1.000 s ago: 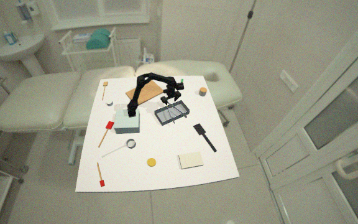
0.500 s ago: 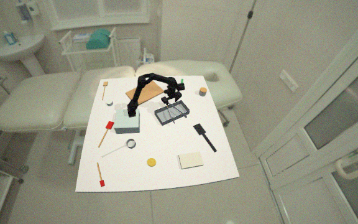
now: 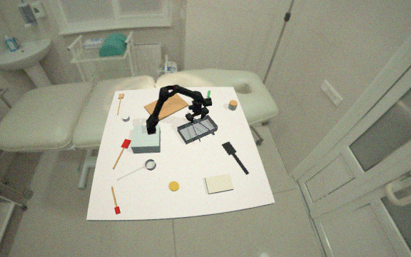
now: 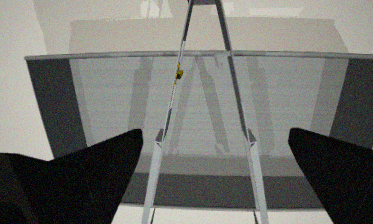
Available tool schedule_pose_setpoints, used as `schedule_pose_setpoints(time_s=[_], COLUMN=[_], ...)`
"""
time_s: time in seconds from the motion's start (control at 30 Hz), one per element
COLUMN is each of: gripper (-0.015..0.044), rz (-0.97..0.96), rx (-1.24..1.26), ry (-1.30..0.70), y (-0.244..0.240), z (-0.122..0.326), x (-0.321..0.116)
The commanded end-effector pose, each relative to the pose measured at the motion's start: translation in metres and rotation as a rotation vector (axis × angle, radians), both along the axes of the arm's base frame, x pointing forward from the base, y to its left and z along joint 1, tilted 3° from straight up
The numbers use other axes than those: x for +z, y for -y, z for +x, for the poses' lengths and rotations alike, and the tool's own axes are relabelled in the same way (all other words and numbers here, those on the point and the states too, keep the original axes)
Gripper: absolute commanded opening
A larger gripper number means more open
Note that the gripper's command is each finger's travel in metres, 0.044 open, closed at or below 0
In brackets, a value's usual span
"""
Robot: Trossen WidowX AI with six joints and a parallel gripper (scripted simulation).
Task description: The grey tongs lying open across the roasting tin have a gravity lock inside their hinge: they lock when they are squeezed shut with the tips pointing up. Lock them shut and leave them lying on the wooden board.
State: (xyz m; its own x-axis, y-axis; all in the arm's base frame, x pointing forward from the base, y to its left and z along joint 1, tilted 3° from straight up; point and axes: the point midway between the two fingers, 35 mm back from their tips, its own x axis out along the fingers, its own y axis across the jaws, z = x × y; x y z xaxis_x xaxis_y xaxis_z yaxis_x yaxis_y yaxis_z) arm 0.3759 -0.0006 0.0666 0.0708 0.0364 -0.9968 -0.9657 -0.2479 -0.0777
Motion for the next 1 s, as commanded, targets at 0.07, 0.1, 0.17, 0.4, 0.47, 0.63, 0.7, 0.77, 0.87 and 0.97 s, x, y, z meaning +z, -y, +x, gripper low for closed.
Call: schedule_pose_setpoints(time_s=[0.07,0.1,0.17,0.4,0.47,0.63,0.7,0.77,0.87,0.97], gripper=[0.044,0.044,0.044,0.044,0.044,0.044,0.044,0.044,0.044,0.044], rz=[0.005,0.005,0.005,0.005,0.005,0.005,0.005,0.005,0.005,0.005], rx=[-0.006,-0.006,-0.006,-0.006,-0.006,-0.006,-0.006,-0.006,-0.006,-0.006], ry=[-0.007,-0.007,-0.007,-0.007,-0.007,-0.007,-0.008,-0.008,-0.008,-0.008], y=[-0.001,-0.001,-0.001,-0.001,-0.001,-0.002,-0.002,-0.002,-0.002,-0.002], z=[0.0,0.0,0.0,0.001,0.001,0.001,0.001,0.001,0.001,0.001], x=[-0.011,-0.013,-0.016,-0.028,-0.031,-0.039,-0.043,-0.046,-0.051,-0.056])
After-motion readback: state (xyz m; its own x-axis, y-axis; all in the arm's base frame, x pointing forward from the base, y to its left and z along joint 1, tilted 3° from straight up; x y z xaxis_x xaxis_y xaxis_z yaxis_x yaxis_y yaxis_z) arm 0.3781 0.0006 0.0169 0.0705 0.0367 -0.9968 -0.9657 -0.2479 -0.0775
